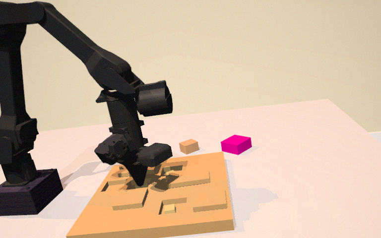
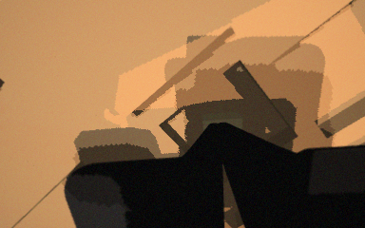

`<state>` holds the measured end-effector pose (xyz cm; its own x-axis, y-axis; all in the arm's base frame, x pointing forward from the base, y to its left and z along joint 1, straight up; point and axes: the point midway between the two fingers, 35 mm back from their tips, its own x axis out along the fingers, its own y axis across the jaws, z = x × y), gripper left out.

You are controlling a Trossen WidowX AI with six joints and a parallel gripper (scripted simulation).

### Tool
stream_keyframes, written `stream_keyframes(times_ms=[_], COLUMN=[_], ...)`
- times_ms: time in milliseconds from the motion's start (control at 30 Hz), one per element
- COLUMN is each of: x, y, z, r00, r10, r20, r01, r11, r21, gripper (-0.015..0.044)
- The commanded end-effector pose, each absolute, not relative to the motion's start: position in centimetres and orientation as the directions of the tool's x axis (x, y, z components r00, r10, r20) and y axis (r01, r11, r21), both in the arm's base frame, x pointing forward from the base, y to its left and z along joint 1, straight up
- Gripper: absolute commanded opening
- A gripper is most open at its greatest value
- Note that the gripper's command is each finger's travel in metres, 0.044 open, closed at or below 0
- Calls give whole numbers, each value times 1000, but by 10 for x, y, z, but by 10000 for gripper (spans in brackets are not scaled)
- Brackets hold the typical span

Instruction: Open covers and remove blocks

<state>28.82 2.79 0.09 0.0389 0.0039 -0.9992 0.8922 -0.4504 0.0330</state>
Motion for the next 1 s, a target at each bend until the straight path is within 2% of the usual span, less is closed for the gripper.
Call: stream_keyframes(times_ms=[0, 133, 233, 333, 467, 700, 967], x=[285, 285, 285, 285, 285, 284, 284], y=[26, 26, 25, 25, 25, 25, 24], z=[-1, -1, -1, -1, -1, -1, -1], r00=[32, 32, 32, 32, 32, 32, 32], r10=[3, 3, 3, 3, 3, 3, 3], r20=[-999, -999, -999, -999, -999, -999, -999], r01=[948, 998, 940, 801, 511, 178, -218], r11=[-316, 51, 339, 598, 859, 984, 976], r21=[29, 32, 31, 27, 19, 9, -4], gripper=[0, 0, 0, 0, 0, 0, 0])
